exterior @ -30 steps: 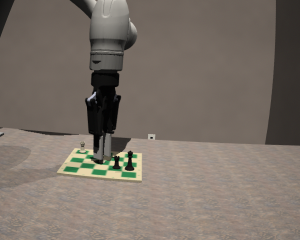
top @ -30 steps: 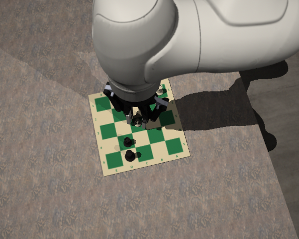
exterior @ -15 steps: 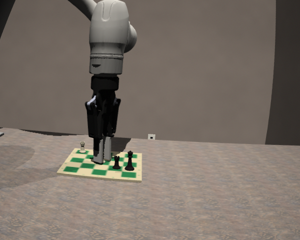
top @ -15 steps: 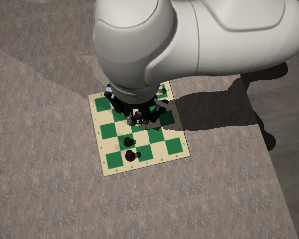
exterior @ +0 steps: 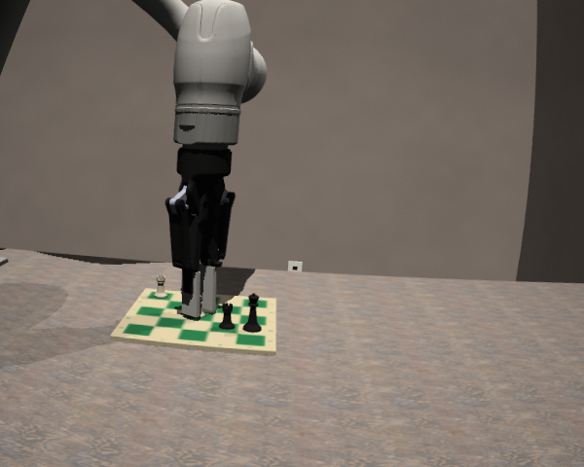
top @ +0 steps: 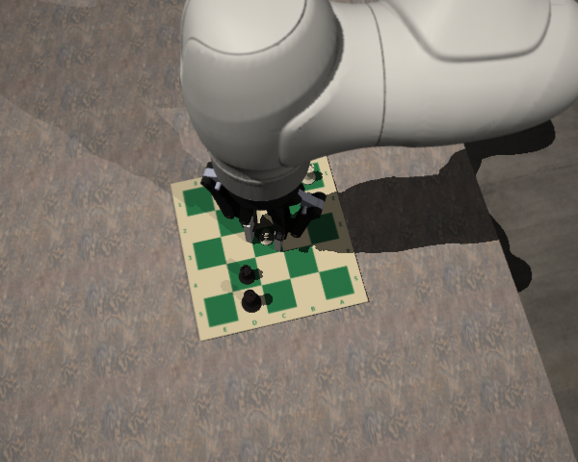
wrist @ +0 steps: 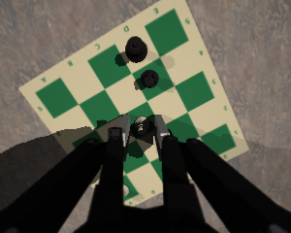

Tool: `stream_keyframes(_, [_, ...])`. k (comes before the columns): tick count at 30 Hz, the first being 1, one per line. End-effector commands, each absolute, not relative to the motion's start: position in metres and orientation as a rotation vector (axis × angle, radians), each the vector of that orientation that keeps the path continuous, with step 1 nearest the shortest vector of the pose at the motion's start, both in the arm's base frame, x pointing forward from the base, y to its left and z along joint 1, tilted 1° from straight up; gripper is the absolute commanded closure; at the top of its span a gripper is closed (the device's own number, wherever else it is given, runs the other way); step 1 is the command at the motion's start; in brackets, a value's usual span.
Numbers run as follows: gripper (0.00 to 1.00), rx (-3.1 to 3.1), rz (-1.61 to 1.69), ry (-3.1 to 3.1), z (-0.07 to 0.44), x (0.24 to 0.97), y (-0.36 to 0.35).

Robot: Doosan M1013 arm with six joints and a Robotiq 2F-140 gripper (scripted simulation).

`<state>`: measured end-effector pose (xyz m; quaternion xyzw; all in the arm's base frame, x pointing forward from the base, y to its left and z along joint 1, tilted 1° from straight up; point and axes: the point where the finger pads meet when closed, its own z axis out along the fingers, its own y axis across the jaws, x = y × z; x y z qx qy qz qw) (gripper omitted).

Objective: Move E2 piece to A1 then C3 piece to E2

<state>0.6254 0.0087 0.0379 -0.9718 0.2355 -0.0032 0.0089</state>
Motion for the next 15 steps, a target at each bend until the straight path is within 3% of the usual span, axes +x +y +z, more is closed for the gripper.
stream_keyframes(1, [0.80,-3.036,-0.010,0.736,0.0380,0.6254,0.0088])
stream_keyframes(14, [0.80,-3.036,-0.010,0.736,0.0380,0.6254,0.0088])
stream_keyframes(15, [1.00,-3.036,-0.010,0.736,0.0380,0.6254,0.0088])
